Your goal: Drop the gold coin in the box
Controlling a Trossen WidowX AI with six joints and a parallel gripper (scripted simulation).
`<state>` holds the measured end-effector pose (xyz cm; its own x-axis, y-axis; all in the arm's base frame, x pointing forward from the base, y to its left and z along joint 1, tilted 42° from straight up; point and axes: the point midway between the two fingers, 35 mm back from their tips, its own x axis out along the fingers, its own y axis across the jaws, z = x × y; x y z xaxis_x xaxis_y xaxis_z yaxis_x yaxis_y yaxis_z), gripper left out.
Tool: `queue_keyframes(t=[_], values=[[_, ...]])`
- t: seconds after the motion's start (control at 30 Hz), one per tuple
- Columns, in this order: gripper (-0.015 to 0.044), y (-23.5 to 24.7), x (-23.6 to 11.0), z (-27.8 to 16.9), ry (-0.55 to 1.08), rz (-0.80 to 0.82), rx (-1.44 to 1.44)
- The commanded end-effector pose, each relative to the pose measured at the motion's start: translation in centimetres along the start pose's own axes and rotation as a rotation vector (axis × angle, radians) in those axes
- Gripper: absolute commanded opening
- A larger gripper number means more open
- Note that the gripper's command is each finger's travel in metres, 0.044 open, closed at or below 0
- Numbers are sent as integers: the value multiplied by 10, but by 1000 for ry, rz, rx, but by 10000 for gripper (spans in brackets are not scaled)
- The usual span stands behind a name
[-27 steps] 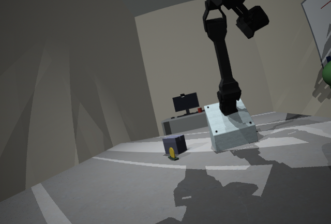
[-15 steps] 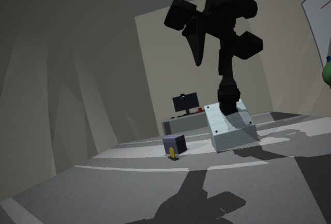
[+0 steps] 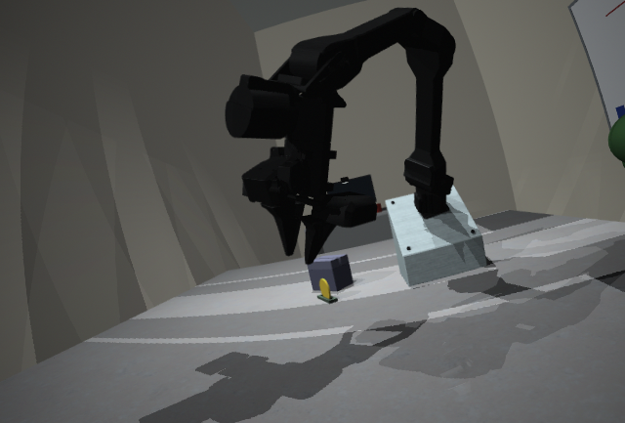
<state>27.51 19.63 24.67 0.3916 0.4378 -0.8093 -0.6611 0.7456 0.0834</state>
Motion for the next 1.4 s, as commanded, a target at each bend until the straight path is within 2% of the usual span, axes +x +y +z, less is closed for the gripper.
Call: queue_keyframes(t=[0.0, 0.27, 0.43, 0.53, 0.93, 1.07, 1.37], values=[[161, -49, 37, -35, 125, 22, 388], [161, -125, 75, -123, 301, 79, 1212], [161, -155, 83, -183, 379, 148, 1766], [161, -162, 83, -207, 401, 185, 1970], [161, -161, 82, -212, 402, 188, 1984], [161, -150, 113, -213, 402, 189, 1984], [161, -144, 128, -214, 402, 190, 1984]])
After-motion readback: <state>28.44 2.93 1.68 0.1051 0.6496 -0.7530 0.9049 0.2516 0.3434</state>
